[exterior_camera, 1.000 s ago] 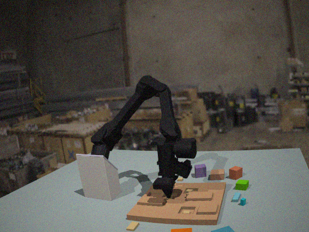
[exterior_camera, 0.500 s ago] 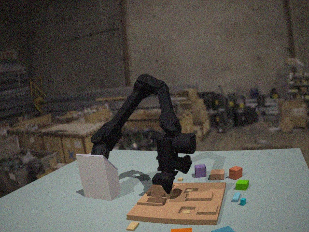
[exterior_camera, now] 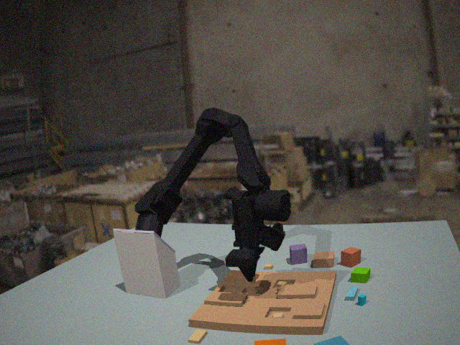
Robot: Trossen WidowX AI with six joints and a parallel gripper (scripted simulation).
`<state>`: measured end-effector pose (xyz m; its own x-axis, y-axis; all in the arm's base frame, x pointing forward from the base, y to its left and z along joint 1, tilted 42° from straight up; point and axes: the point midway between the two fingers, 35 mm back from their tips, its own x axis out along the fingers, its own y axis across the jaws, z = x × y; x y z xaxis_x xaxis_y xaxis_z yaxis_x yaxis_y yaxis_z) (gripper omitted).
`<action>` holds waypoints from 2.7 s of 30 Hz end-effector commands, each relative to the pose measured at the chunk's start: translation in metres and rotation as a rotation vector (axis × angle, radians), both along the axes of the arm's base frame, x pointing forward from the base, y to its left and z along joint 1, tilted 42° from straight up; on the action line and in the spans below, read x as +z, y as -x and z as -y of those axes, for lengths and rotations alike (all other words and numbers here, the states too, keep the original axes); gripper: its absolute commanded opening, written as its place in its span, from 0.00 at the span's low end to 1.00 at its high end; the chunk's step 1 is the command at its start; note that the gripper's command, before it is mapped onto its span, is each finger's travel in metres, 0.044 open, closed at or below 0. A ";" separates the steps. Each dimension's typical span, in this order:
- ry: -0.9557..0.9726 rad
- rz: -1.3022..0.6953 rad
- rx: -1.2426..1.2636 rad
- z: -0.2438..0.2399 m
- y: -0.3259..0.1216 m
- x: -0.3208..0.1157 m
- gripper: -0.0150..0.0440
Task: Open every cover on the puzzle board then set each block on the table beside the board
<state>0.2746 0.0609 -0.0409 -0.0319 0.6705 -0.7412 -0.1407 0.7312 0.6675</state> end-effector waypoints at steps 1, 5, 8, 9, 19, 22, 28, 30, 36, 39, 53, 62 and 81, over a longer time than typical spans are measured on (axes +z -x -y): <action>0.004 0.006 0.004 0.005 -0.002 0.005 0.39; 0.005 0.006 0.003 0.012 -0.003 0.012 0.39; 0.006 0.006 0.003 0.017 -0.003 0.018 0.39; 0.006 0.006 0.003 0.018 -0.003 0.019 0.39; 0.006 0.006 0.004 0.035 -0.003 0.038 0.39; 0.008 0.006 0.004 0.034 -0.003 0.041 0.39; 0.020 0.004 0.004 0.017 -0.002 0.057 0.39; 0.024 0.004 0.004 0.011 -0.001 0.062 0.39; 0.033 0.004 0.004 -0.007 0.003 0.078 0.39; 0.036 0.005 0.003 -0.015 0.006 0.085 0.39; 0.038 0.008 0.002 -0.054 0.025 0.120 0.39; 0.029 0.008 0.001 -0.077 0.043 0.141 0.39; -0.007 0.002 0.004 -0.110 0.085 0.176 0.39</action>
<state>0.1965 0.1683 0.1329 -0.0254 0.6720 -0.7401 -0.1554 0.7287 0.6669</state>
